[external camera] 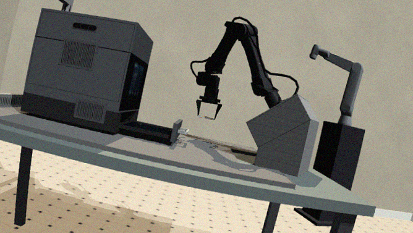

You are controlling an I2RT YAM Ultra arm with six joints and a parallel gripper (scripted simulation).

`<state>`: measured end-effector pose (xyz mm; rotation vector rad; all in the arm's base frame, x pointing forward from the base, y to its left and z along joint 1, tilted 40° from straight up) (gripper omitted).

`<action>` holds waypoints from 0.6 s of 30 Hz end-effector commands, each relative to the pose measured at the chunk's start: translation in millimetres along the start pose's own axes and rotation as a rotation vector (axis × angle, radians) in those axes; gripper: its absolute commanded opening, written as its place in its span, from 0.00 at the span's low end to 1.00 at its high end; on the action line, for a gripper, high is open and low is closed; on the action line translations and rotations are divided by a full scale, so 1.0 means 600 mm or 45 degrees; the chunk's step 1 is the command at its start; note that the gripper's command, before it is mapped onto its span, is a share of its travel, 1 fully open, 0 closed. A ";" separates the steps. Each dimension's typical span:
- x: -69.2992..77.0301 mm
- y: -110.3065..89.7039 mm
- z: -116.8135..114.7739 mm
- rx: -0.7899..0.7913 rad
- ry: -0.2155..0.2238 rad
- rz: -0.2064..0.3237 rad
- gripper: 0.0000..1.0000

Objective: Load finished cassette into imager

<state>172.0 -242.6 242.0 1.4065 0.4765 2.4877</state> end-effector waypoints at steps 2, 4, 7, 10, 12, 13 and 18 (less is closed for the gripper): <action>0.033 0.019 0.008 0.009 0.030 -0.079 0.00; 0.033 0.019 0.008 0.009 0.030 -0.079 0.00; 0.033 0.019 0.008 0.009 0.030 -0.079 0.00; 0.016 -0.010 0.012 0.096 0.017 -0.055 0.00; 0.016 -0.017 0.017 0.095 0.018 -0.055 0.00; 0.016 -0.017 0.017 0.095 0.018 -0.055 0.00; 0.014 -0.052 0.039 0.075 0.021 -0.054 0.00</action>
Point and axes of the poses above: the point where the finger pads meet when closed, its own x axis back along the fingers, its own z axis across the jaws, y = z × x, the point moved 10 cm from there along x, back along the fingers, and after that the axes turned 14 degrees about x, right-handed, at the moved point
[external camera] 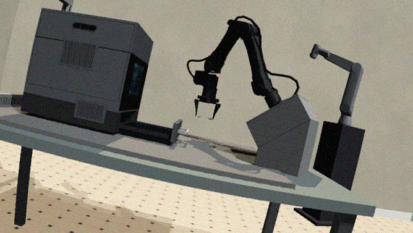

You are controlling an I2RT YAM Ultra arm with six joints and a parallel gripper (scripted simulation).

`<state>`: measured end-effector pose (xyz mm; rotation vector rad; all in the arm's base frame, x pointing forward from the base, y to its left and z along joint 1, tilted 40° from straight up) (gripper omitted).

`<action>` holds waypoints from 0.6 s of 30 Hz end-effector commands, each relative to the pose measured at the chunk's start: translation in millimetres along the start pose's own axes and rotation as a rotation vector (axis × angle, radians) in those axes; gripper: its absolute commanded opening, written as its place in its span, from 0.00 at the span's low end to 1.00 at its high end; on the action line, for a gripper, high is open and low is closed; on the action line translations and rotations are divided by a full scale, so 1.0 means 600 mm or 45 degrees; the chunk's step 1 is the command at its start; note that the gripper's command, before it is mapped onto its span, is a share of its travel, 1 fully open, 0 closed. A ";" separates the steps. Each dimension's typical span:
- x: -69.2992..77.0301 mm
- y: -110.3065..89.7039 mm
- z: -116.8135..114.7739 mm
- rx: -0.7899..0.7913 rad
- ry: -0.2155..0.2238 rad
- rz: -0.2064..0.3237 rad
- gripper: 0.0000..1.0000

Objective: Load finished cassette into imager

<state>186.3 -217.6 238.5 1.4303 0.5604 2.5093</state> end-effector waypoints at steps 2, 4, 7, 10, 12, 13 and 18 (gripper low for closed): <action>0.015 -0.023 0.025 -0.012 0.011 -0.070 0.00; 0.014 -0.036 0.035 -0.012 0.012 -0.070 0.00; 0.013 -0.056 0.050 -0.013 0.013 -0.069 0.00; 0.015 -0.073 0.067 -0.014 0.022 -0.075 0.00; 0.015 -0.073 0.067 -0.014 0.022 -0.075 0.00; 0.019 -0.075 0.077 -0.014 0.034 -0.086 0.00; 0.017 -0.108 0.102 -0.018 0.036 -0.081 0.00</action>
Point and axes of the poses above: the point where the finger pads meet when closed, its own x axis back along the fingers, its own z axis across the jaws, y = z × x, the point moved 10 cm from there along x, back along the fingers, and after that the axes turned 14 degrees about x, right-handed, at the moved point
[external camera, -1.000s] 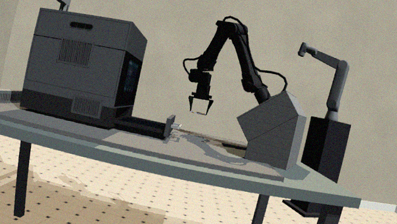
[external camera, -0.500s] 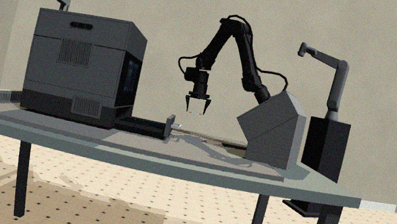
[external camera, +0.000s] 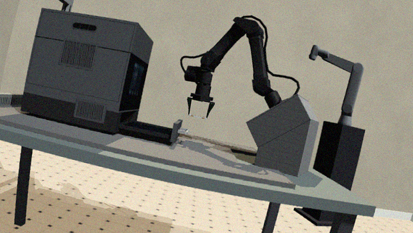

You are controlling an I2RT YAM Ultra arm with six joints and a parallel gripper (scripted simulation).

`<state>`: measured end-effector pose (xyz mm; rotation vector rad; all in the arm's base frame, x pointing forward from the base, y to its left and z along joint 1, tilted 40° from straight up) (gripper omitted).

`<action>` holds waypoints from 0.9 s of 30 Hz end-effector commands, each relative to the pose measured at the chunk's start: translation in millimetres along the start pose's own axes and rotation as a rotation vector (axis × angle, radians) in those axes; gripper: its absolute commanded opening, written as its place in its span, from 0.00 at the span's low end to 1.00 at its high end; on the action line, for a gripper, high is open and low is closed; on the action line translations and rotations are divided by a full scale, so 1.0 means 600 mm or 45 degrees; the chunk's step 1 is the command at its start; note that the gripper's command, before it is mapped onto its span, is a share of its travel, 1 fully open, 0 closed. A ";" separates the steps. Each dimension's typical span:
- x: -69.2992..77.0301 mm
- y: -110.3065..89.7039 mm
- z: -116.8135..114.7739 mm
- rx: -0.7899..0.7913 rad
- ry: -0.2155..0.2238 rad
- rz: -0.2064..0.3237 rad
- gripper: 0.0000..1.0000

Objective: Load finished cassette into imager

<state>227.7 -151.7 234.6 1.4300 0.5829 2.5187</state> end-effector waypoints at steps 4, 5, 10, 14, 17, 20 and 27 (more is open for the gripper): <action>0.003 -0.037 0.038 -0.037 -0.009 -0.056 0.00; 0.001 -0.043 0.044 -0.036 -0.012 -0.054 0.00; 0.006 -0.065 0.072 -0.039 0.002 -0.062 0.00; 0.005 -0.086 0.086 -0.037 -0.004 -0.057 0.00; 0.003 -0.106 0.101 -0.036 -0.008 -0.055 0.00; 0.002 -0.126 0.116 -0.036 -0.007 -0.055 0.00; 0.000 -0.167 0.147 -0.036 -0.006 -0.054 0.00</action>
Point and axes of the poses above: the point where the finger pads meet when closed, its own x axis back along the fingers, its own z axis across the jaws, y = z × x, the point moved 10 cm from there along x, back along the fingers, and after that the axes turned 14 degrees about x, right-handed, at the moved point
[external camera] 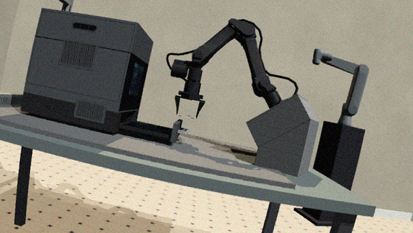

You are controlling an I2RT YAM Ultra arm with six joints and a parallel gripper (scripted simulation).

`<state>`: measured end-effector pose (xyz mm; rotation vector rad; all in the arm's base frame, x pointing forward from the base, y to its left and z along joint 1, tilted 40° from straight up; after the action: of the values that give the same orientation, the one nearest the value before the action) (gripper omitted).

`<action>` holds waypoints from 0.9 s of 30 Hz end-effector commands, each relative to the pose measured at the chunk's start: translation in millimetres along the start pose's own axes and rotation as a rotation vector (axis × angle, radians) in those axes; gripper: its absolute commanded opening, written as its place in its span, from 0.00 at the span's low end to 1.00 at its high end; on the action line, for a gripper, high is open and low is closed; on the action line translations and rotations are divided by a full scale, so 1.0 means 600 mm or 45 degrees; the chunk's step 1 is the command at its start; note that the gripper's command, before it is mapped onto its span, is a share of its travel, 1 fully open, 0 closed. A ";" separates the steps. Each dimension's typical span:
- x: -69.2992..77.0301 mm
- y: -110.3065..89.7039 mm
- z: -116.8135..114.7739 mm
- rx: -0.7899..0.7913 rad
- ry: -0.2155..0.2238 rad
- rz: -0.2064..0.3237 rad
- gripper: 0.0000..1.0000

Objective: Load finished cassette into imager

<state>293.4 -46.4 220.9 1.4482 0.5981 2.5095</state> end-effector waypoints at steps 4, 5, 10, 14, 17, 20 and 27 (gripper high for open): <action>0.013 -0.021 0.037 -0.052 0.009 -0.054 0.00; 0.013 -0.028 0.042 -0.052 0.009 -0.054 0.00; 0.011 -0.061 0.068 -0.052 0.010 -0.054 0.00; 0.029 -0.056 0.072 -0.072 0.052 -0.060 0.00; 0.029 -0.056 0.072 -0.072 0.052 -0.060 0.00; 0.029 -0.056 0.072 -0.072 0.052 -0.060 0.00; 0.029 -0.056 0.072 -0.072 0.052 -0.060 0.00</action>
<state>319.6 -4.8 216.6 1.4335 0.5641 2.4698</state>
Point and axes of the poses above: the point where the finger pads meet when closed, its own x axis back along the fingers, its own z axis across the jaws, y = z × x, the point moved 10 cm from there along x, back along the fingers, and after that the axes turned 14 degrees about x, right-handed, at the moved point
